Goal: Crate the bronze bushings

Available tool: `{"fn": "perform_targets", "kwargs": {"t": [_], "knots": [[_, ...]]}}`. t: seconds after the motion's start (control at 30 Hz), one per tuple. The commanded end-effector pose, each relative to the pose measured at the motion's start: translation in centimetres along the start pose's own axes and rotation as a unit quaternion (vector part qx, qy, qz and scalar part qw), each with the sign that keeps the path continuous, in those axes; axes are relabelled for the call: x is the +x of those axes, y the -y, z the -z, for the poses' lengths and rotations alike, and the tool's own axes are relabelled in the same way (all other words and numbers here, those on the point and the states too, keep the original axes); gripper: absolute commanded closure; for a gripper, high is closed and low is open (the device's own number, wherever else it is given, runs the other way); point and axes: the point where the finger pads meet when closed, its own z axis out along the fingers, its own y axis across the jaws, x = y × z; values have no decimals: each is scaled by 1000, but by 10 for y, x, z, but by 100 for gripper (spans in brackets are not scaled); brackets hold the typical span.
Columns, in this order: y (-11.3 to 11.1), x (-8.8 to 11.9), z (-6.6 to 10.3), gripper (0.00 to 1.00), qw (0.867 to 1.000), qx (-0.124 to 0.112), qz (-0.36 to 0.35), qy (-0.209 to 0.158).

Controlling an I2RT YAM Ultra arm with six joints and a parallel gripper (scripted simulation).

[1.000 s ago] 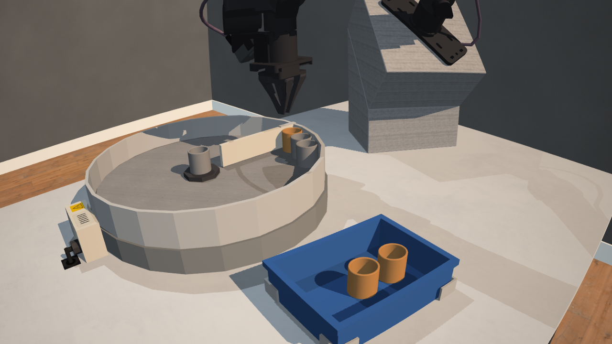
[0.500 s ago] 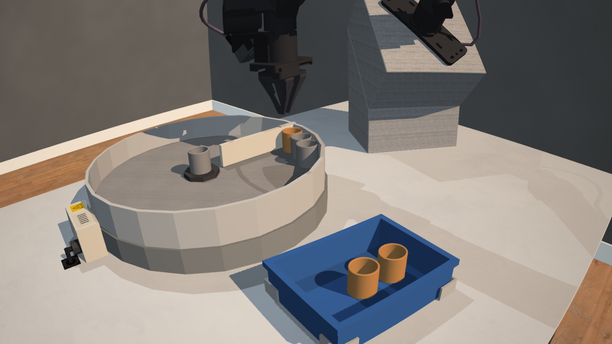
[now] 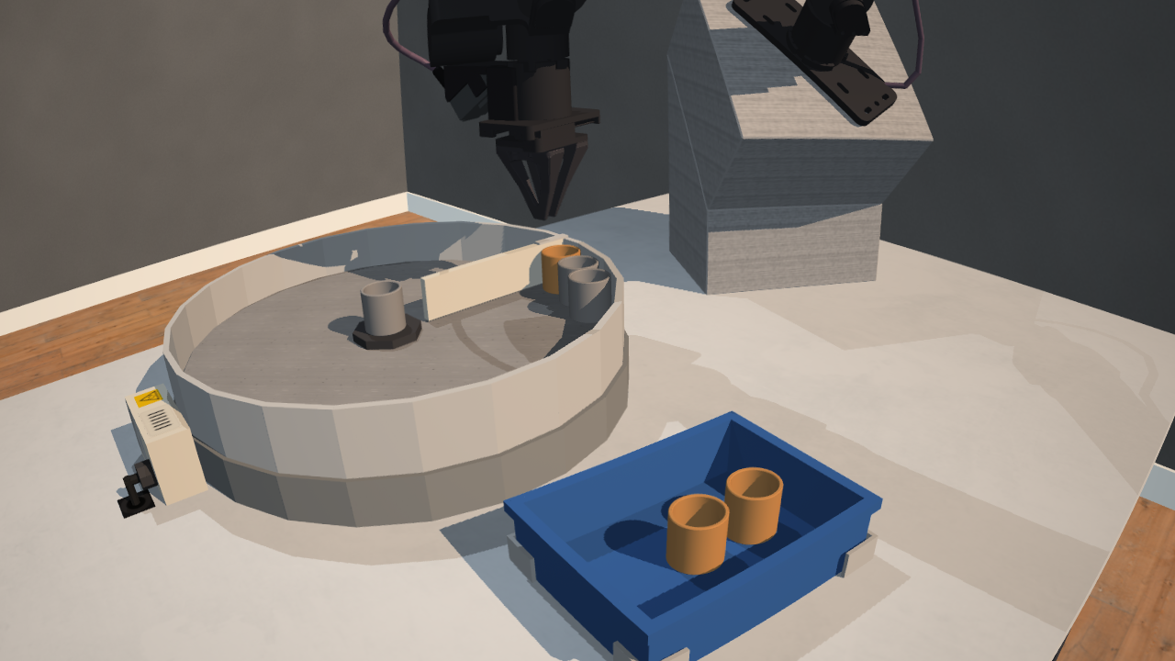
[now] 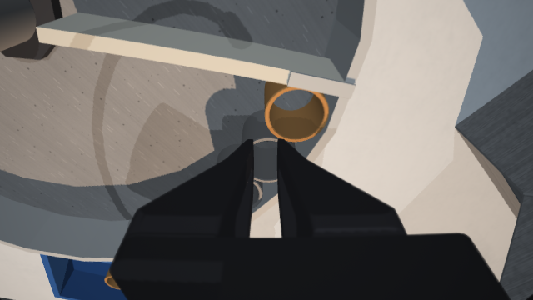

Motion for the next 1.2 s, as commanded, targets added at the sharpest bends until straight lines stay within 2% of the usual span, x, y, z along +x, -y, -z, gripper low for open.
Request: {"fn": "perform_targets", "kwargs": {"t": [0.0,1.03,1.07,1.13,1.17], "knots": [[1,-1,8,87,1000,-11,0,10],[1,-1,8,87,1000,-11,-1,10],[1,0,6,87,1000,-10,-4,9],[12,3,-11,87,1000,6,-11,-1],[12,3,-11,87,1000,6,-11,-1]]}}
